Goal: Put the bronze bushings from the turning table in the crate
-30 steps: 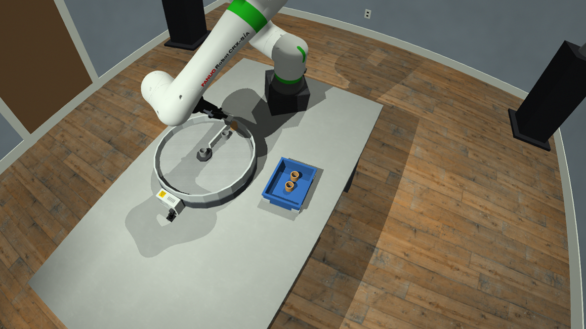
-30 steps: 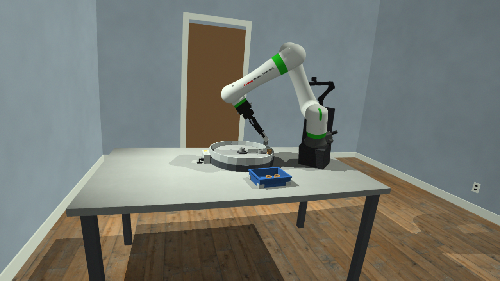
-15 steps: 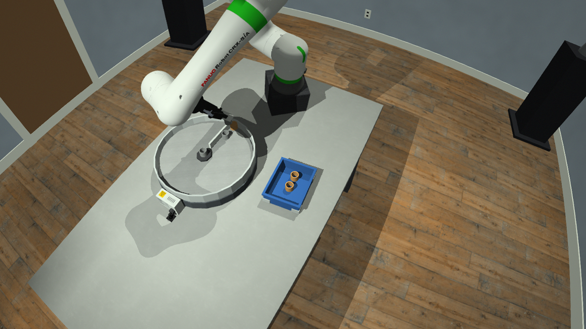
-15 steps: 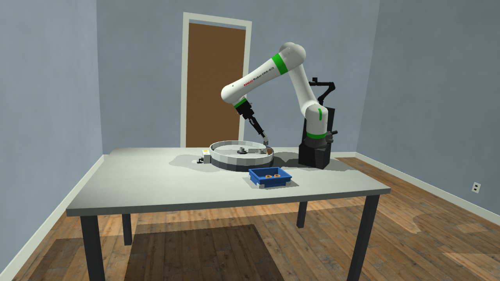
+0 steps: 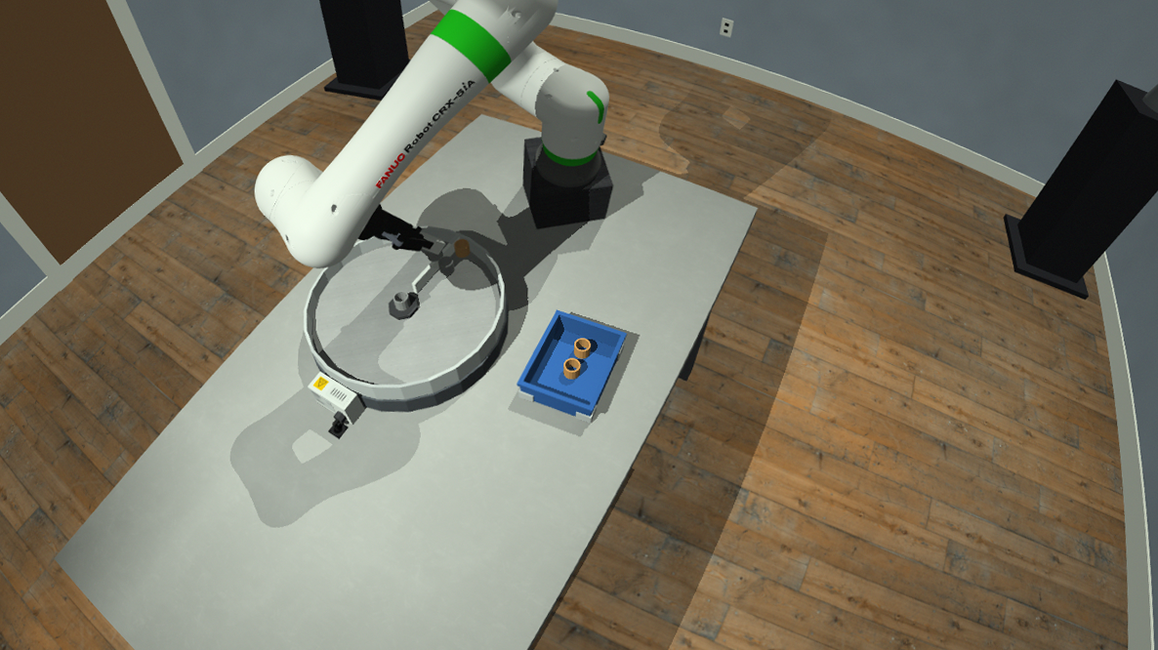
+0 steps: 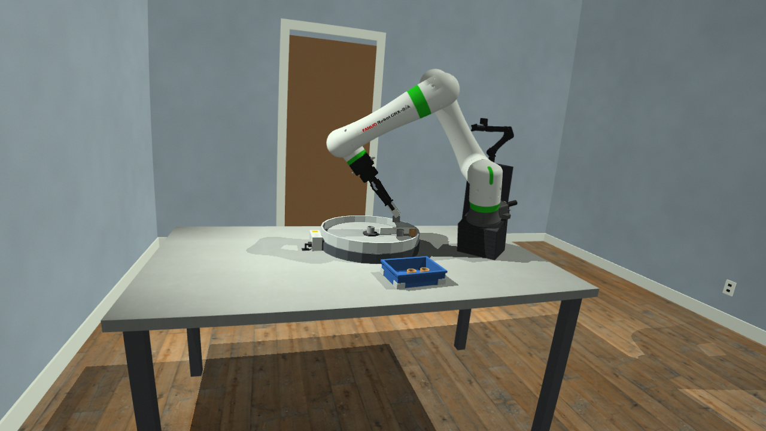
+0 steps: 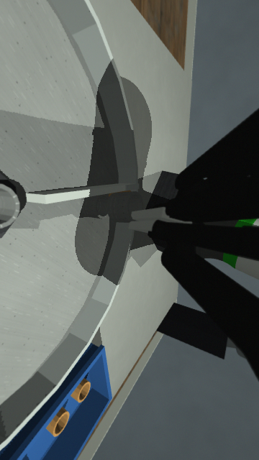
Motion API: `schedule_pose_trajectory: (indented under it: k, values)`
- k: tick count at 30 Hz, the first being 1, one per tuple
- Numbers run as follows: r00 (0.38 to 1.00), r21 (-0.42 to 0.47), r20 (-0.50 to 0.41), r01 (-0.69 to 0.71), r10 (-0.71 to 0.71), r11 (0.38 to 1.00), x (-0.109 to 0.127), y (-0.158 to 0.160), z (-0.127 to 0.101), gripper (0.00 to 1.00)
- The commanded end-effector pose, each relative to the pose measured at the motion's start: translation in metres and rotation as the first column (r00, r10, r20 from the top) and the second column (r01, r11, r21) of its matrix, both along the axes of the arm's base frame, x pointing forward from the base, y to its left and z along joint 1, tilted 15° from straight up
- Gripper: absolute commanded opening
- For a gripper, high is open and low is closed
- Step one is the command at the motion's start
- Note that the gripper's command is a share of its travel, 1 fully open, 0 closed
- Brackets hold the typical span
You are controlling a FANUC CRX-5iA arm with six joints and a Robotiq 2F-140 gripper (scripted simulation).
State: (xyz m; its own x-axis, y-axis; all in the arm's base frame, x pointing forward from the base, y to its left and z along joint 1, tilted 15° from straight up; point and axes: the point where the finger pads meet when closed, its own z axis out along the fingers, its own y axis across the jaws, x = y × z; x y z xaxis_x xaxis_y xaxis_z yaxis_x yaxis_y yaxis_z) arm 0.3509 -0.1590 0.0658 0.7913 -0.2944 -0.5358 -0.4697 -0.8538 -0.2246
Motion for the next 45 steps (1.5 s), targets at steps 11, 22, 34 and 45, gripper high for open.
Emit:
schedule_pose_trajectory:
  k: [11,22,34,45]
  values:
    - [1.0,0.001,-0.002,0.0,0.0,1.0,0.102,-0.029,0.018,0.0]
    - [1.0,0.001,-0.002,0.0,0.0,1.0,0.103,-0.029,0.018,0.0]
    - [1.0,0.001,-0.002,0.0,0.0,1.0,0.103,-0.029,0.018,0.0]
    - [1.0,0.001,-0.002,0.0,0.0,1.0,0.103,-0.029,0.018,0.0]
